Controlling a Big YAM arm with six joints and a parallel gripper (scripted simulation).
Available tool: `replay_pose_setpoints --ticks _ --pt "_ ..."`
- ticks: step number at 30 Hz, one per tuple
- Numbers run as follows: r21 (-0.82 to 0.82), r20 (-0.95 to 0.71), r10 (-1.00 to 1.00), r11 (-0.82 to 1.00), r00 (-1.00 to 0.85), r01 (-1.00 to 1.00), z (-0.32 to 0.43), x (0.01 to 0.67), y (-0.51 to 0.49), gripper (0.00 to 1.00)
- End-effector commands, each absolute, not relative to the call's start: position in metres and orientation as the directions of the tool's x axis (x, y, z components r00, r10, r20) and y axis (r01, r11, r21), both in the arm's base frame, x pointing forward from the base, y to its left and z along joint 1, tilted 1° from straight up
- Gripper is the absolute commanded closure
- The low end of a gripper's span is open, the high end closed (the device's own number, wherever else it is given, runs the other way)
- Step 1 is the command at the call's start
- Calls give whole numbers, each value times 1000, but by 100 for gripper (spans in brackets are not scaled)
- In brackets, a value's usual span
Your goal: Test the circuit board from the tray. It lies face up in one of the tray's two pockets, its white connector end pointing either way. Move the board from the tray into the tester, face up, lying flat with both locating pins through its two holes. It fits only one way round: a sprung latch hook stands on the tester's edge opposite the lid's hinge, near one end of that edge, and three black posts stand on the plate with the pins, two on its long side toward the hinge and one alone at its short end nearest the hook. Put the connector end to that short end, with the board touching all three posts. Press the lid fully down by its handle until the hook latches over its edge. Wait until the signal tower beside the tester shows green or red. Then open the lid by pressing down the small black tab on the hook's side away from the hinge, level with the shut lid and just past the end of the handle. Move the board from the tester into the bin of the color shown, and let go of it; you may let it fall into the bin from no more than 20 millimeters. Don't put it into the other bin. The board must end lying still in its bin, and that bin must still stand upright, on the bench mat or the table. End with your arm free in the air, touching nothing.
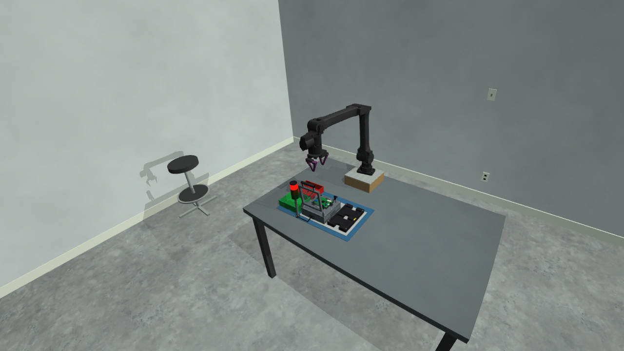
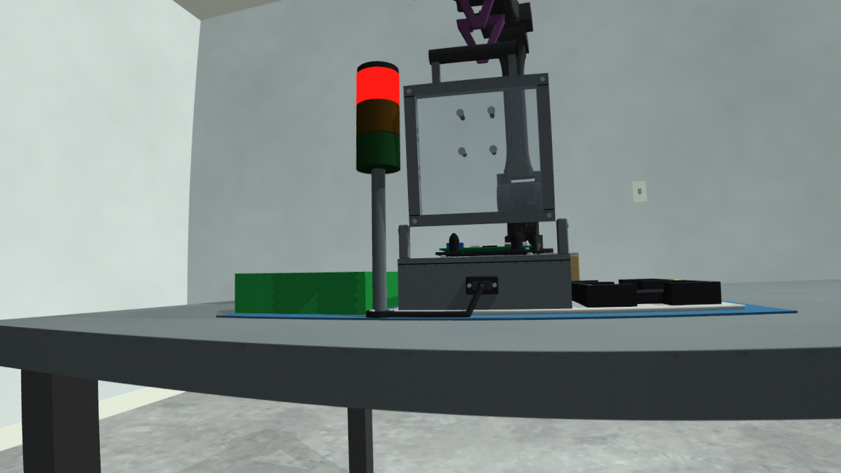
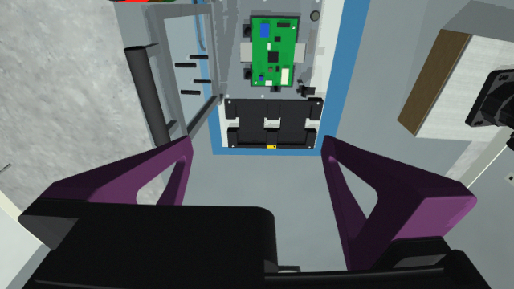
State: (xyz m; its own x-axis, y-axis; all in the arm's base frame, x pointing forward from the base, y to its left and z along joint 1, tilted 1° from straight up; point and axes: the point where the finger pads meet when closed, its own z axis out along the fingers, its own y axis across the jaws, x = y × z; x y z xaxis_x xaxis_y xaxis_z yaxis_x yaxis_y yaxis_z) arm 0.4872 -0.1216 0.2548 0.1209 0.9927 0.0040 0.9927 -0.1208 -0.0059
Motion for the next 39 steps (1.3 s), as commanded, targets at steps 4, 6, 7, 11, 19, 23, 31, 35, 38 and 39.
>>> replay_pose_setpoints --ticks 4,6,7,11,19,23,31,35,38,39 --pt "36 -5 993 -121 122 992 266 466 -129 8" --pt "36 -5 993 -121 122 992 266 463 -128 8" --pt "28 -4 993 -121 122 992 262 463 -128 8" --pt "6 -1 993 -122 122 993 254 462 -128 8" --pt "11 -2 992 -124 124 992 251 464 -129 8" --pt "7 -1 992 -124 124 992 242 464 -129 8" --pt "-3 0 992 -124 124 992 208 465 -129 8" --pt "-3 0 992 -125 125 992 197 465 -129 8" --pt "-3 0 992 -125 125 992 178 464 -129 8" --pt "-3 0 992 -125 125 992 171 464 -129 8"
